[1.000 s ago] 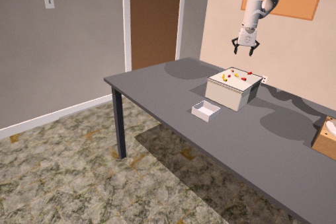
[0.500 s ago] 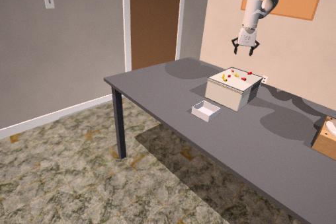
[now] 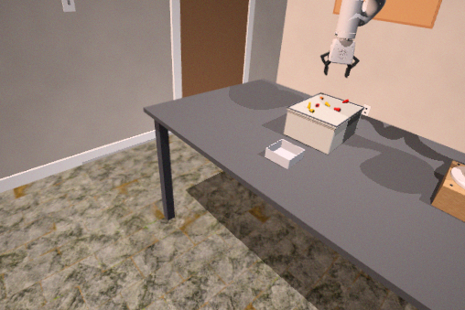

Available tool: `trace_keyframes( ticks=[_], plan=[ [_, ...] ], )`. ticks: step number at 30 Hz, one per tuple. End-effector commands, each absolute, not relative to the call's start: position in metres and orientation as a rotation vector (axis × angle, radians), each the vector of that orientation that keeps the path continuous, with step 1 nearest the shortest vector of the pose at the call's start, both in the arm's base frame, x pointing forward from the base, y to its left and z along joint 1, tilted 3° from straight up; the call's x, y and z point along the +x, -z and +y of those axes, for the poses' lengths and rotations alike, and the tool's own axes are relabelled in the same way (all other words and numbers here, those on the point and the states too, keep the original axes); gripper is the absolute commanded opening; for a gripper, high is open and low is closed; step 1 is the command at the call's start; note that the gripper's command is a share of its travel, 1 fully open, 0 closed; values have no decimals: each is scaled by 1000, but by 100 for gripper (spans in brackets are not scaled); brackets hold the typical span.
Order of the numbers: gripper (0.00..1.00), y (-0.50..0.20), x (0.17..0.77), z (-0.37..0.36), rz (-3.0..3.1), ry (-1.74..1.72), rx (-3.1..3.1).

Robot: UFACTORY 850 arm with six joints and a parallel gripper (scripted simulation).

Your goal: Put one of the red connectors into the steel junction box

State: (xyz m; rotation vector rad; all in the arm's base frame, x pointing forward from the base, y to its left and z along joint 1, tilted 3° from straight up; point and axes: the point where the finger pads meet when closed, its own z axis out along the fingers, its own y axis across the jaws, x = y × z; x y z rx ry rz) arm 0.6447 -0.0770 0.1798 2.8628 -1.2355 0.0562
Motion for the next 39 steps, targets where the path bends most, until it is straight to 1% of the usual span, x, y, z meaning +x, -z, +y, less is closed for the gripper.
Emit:
trace_keyframes(
  ticks=[1, 25, 30, 39],
  plan=[
    [100, -181, 646, -77, -1236, -60, 2863],
    [100, -180, 647, -72, -1225, -60, 2868],
    [100, -174, 651, -48, -1173, -59, 2889],
    [100, -155, 659, 26, -1014, -57, 2946]
  ],
)
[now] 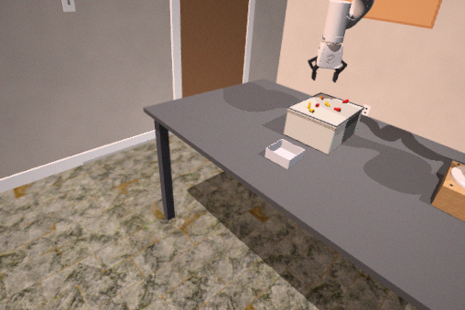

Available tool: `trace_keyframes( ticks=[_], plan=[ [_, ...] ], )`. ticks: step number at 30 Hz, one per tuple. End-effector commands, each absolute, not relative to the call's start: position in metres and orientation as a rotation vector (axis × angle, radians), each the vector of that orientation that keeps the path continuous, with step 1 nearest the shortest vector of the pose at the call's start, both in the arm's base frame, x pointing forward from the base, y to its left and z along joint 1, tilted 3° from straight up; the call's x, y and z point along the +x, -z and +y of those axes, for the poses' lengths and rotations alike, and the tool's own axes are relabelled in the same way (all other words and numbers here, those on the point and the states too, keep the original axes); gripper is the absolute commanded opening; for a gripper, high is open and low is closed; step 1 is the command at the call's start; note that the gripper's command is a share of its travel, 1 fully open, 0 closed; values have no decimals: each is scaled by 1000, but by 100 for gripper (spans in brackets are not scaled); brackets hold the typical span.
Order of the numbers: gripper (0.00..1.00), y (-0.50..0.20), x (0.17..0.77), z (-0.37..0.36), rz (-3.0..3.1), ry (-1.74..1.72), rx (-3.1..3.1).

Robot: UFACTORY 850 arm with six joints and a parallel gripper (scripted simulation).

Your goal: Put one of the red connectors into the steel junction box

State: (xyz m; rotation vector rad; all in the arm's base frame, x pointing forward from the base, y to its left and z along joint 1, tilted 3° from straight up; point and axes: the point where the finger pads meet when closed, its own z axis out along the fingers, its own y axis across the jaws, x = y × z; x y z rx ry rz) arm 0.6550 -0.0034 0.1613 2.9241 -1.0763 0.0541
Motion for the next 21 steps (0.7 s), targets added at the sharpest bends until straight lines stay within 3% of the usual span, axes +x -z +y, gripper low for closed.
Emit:
trace_keyframes(
  ticks=[1, 21],
  plan=[
    [100, -153, 660, 34, -998, -57, 2951],
    [100, -145, 660, 64, -934, -56, 2971]
  ],
)
